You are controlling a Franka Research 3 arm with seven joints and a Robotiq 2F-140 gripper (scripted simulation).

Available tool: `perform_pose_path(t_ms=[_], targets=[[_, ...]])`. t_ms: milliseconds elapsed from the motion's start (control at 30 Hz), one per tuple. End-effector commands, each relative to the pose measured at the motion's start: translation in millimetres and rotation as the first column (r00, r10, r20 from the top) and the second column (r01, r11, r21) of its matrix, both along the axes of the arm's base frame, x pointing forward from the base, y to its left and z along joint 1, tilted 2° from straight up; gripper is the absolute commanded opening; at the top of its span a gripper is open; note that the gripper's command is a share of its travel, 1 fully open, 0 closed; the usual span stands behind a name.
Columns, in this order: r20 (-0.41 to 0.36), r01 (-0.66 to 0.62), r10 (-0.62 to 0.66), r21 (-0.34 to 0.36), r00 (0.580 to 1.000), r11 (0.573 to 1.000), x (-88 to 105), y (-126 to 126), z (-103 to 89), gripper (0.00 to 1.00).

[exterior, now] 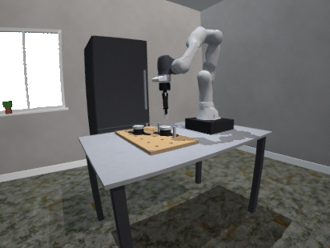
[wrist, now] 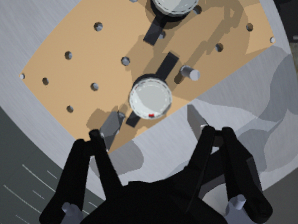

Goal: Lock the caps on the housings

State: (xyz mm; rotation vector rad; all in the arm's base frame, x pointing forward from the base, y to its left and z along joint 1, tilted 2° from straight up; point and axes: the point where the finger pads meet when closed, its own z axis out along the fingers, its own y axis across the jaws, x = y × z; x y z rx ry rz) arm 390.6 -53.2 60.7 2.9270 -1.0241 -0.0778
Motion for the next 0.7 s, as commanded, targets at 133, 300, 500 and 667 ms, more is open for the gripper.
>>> perform_pose_path(t_ms=[133,300,500,667], targets=[[0.017,-0.382,0.382,0.026,0.924,0.924,1.6,-2.3,1.2,0.78],[0.032,-0.503,0.502,0.035,0.864,0.863,1.6,-2.3,1.2,0.78],[0.032,-0.503,0.502,0.035,0.864,0.863,1.6,-2.3,1.2,0.78],[0.032,-0.503,0.502,0.035,0.864,0.863,1.6,-2.3,1.2,0.78]])
